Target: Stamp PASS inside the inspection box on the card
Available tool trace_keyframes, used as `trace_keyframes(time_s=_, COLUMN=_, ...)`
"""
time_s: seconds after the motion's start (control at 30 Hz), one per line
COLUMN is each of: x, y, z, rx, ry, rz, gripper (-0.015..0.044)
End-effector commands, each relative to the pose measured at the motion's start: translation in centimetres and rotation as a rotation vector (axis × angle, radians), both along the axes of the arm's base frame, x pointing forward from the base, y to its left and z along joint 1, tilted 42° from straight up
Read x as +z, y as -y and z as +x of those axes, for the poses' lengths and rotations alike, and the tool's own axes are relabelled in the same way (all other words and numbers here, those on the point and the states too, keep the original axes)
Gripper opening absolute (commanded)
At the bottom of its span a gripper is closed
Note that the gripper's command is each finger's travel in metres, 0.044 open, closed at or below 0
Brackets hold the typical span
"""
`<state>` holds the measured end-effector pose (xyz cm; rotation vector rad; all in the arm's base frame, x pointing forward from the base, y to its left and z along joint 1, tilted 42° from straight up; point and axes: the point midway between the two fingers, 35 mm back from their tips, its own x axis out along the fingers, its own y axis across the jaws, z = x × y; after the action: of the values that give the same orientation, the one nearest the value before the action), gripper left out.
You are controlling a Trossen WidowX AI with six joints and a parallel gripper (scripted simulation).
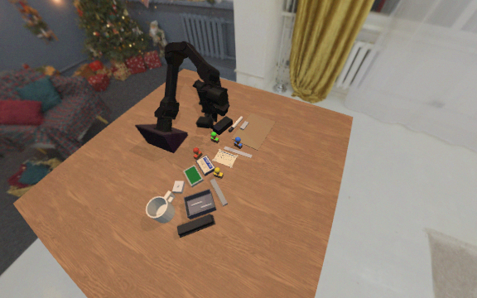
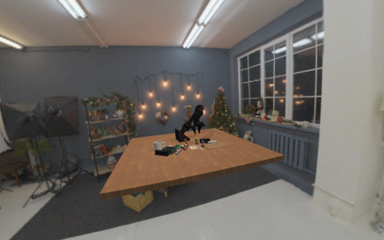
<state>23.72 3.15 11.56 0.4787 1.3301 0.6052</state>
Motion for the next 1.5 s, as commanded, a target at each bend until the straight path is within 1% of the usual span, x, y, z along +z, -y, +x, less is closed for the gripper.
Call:
trace_keyframes(time_s=0.0, x=-2.1, y=-0.3, z=-0.5, rx=-0.140, ry=-0.223, rz=0.035, gripper=0.0225)
trace_keyframes(time_s=0.33, x=-2.3, y=-0.4, z=-0.5, rx=-0.140, ry=-0.223, rz=0.034, gripper=0.0225)
trace_keyframes(time_s=1.47, x=-6.3, y=-4.2, z=0.0, rx=-0.140, ry=-0.222, rz=0.033, gripper=0.0225)
